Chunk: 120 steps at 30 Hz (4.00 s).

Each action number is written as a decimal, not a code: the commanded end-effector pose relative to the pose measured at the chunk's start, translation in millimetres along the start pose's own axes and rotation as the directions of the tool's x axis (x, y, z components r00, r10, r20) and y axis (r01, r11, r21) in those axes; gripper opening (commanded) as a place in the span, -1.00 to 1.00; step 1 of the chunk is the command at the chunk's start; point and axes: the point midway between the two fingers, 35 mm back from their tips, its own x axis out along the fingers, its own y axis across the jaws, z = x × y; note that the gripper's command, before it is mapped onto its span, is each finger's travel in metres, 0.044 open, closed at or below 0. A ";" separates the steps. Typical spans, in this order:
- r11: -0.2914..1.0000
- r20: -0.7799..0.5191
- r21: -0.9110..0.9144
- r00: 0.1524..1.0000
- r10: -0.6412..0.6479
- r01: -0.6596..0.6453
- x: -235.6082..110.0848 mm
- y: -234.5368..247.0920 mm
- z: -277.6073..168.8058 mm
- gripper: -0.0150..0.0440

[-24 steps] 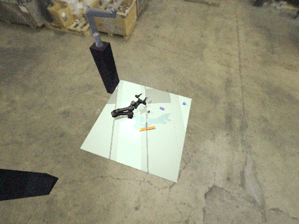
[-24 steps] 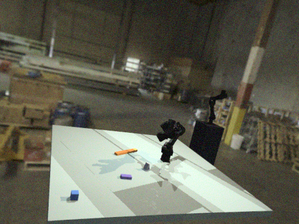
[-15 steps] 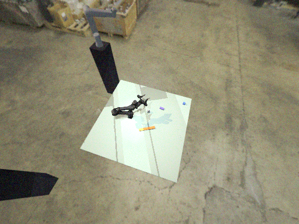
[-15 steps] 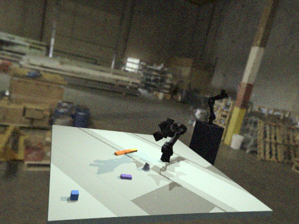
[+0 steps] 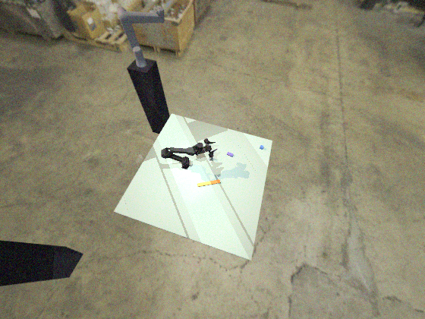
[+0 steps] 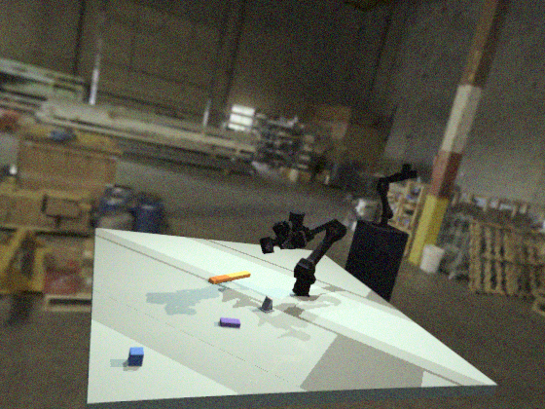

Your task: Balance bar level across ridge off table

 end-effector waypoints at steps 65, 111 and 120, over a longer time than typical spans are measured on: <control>0.862 -0.873 -0.442 0.101 -0.477 0.248 -164.6 -286.6 -47.2 0.58; 0.864 -0.875 -0.436 0.105 -0.473 0.252 -158.3 -313.1 -99.3 0.13; 0.864 -0.875 -0.436 0.105 -0.473 0.252 -158.3 -313.1 -99.3 -0.14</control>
